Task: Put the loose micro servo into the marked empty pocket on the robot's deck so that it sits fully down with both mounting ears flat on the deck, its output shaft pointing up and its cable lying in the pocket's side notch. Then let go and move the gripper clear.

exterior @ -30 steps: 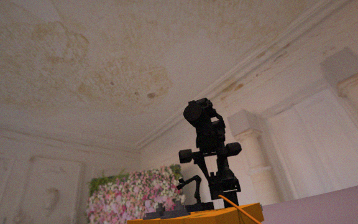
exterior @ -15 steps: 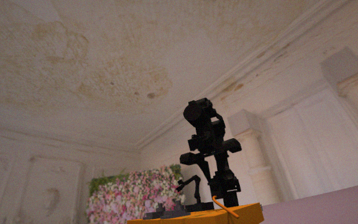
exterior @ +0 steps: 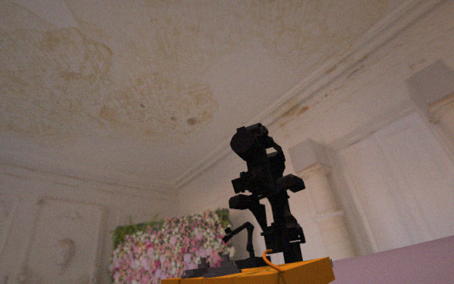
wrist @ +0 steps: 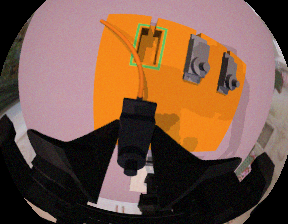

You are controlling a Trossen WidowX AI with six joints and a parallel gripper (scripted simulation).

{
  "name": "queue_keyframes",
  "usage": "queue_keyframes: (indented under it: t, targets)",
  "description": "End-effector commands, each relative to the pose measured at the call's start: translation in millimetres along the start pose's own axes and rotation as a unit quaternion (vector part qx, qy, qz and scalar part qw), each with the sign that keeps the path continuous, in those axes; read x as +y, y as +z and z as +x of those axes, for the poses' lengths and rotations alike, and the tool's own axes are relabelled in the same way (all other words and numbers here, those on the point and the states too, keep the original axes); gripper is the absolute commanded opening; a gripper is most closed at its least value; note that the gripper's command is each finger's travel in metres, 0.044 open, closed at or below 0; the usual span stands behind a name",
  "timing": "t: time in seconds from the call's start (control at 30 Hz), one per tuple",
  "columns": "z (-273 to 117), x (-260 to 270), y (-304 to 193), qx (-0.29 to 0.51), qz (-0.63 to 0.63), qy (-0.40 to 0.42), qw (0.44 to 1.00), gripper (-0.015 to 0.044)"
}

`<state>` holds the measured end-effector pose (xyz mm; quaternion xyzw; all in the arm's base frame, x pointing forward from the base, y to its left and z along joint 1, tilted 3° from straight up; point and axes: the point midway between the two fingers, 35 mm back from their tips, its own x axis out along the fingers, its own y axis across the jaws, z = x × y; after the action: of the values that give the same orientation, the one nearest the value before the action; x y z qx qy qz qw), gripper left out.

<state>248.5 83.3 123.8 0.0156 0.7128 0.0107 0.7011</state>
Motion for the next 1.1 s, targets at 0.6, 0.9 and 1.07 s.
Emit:
queue_keyframes:
  t: [0.6,0.9,1.07]
  targets:
    - [-4,0,86,-0.008,0.003,0.002,1.0,0.0]
    - [-4,-1,103,-0.009,0.003,0.002,1.0,0.0]
    - [2,-1,103,-0.009,0.003,0.002,1.0,0.0]
